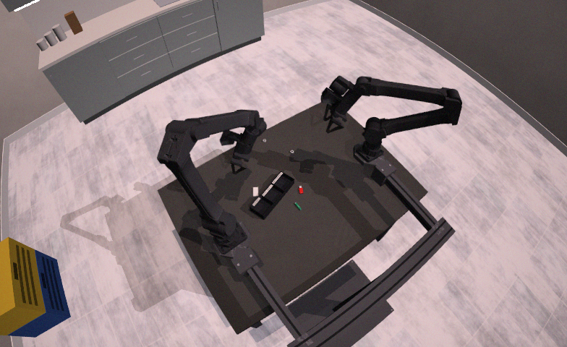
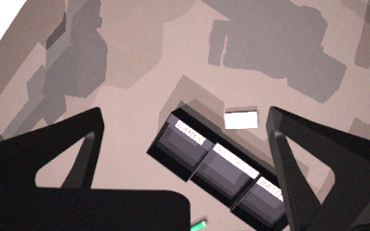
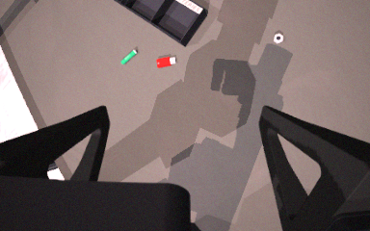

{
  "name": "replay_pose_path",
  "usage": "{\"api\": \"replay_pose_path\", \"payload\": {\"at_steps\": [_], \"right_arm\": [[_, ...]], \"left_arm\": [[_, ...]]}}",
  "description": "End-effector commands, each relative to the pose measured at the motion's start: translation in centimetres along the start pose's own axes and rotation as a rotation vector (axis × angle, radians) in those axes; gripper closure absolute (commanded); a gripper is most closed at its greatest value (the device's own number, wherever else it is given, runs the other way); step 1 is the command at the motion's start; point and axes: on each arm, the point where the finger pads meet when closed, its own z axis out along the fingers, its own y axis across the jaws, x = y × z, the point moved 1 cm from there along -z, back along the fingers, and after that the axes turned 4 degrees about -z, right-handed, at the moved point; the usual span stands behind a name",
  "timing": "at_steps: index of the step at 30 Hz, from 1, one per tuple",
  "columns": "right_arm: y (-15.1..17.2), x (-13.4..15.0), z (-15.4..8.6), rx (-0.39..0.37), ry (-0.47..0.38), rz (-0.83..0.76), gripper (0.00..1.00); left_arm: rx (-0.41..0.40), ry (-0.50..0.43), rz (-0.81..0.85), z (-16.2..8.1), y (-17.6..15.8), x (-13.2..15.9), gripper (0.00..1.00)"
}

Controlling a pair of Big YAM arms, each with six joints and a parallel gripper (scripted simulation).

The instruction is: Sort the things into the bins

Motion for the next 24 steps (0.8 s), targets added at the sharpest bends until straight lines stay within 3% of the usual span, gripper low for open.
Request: {"api": "replay_pose_path", "payload": {"at_steps": [1,17,24], "right_arm": [[-0.1,-0.3,-0.2,0.002,-0.006,-0.002,0.0],[-0.1,-0.3,-0.2,0.002,-0.006,-0.002,0.0],[-0.1,-0.3,-0.2,0.002,-0.006,-0.002,0.0]], "left_arm": [[0.017,0.051,-0.051,-0.2,0.5,-2.3,0.0],[0.004,0.235,-0.308,1.8,5.7,-9.1,0.0],[0.007,0.291,-0.399,2.6,7.7,-10.7,0.0]]}}
